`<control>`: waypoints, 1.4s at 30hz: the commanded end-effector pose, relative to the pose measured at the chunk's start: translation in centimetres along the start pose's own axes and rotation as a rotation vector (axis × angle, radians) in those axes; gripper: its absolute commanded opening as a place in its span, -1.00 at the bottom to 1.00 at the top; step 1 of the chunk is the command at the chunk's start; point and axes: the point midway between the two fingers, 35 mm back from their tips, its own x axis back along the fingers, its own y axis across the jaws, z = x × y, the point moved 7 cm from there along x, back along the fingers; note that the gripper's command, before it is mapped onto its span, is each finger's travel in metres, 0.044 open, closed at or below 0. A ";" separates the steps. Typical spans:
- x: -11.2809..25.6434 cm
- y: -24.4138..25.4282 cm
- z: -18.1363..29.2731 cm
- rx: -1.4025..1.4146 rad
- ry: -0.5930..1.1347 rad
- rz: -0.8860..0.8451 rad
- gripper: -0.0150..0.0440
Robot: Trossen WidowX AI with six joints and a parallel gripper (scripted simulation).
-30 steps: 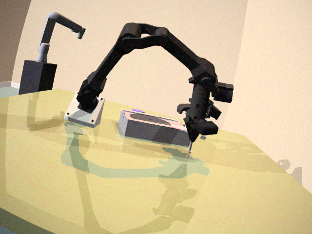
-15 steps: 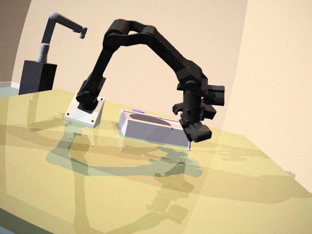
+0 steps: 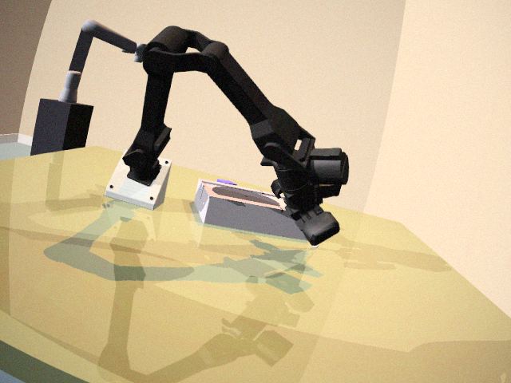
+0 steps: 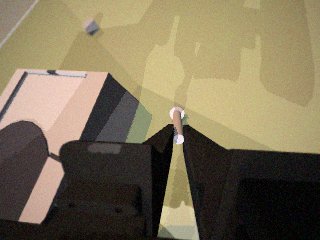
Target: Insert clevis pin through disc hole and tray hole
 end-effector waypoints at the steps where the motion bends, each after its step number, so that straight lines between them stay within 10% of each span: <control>1: 0.7 -0.3 0.9 0.031 -0.095 0.012 -0.49; 22: 3.9 -0.5 6.9 0.240 -0.463 0.194 -0.49; 42: 3.1 -0.8 7.9 0.250 -0.471 0.200 -0.49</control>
